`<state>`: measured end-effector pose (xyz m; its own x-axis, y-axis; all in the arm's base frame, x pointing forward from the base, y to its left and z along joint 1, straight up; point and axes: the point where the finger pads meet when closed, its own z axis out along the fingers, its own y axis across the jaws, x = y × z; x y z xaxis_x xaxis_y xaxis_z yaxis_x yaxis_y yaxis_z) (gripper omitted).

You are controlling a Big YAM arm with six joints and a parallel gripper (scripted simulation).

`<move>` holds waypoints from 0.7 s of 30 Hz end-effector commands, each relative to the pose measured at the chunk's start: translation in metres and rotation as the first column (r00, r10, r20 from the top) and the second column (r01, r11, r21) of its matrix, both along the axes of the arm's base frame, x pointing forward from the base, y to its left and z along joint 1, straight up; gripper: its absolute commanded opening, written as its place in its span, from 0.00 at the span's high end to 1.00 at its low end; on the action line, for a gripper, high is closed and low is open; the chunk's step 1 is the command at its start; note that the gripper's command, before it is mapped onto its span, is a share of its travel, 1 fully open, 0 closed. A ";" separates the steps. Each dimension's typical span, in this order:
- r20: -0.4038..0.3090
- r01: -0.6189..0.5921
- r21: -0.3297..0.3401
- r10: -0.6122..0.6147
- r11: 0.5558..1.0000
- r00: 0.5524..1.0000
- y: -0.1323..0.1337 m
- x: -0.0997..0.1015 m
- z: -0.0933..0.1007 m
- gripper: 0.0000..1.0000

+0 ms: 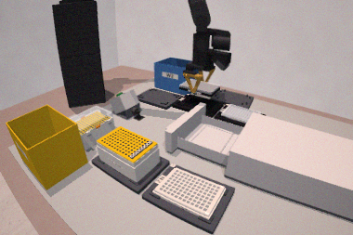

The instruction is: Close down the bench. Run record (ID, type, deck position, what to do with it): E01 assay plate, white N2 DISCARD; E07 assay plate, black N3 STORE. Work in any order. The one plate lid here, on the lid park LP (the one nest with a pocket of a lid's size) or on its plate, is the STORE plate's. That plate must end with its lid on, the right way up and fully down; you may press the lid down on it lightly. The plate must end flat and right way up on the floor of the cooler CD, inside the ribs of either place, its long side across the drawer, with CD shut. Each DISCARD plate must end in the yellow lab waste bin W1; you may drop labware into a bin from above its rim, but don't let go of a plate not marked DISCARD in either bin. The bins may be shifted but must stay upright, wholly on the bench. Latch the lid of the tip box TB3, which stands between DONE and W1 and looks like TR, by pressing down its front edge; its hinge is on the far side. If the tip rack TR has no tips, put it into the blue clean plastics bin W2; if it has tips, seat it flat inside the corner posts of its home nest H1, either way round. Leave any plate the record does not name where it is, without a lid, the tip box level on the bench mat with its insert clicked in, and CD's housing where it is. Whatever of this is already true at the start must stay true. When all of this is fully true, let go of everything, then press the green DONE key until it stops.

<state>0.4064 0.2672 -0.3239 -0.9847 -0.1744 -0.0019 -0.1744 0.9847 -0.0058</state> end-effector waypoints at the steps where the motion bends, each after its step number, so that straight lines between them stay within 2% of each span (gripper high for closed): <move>1: 0.029 -0.003 0.016 0.003 1.000 1.000 0.008 0.013 0.023 1.00; 9: 0.028 -0.003 0.015 0.003 1.000 1.000 0.008 0.013 0.031 1.00; 10: -0.007 -0.003 -0.008 0.003 1.000 1.000 -0.003 -0.003 0.011 1.00; 13: 0.028 -0.003 0.015 0.003 1.000 1.000 0.008 0.013 0.036 1.00; 21: 0.028 -0.003 0.015 0.003 1.000 1.000 0.008 0.012 0.047 1.00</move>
<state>0.4081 0.2683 -0.2969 -0.9847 -0.1744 -0.0060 -0.1743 0.9847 -0.0041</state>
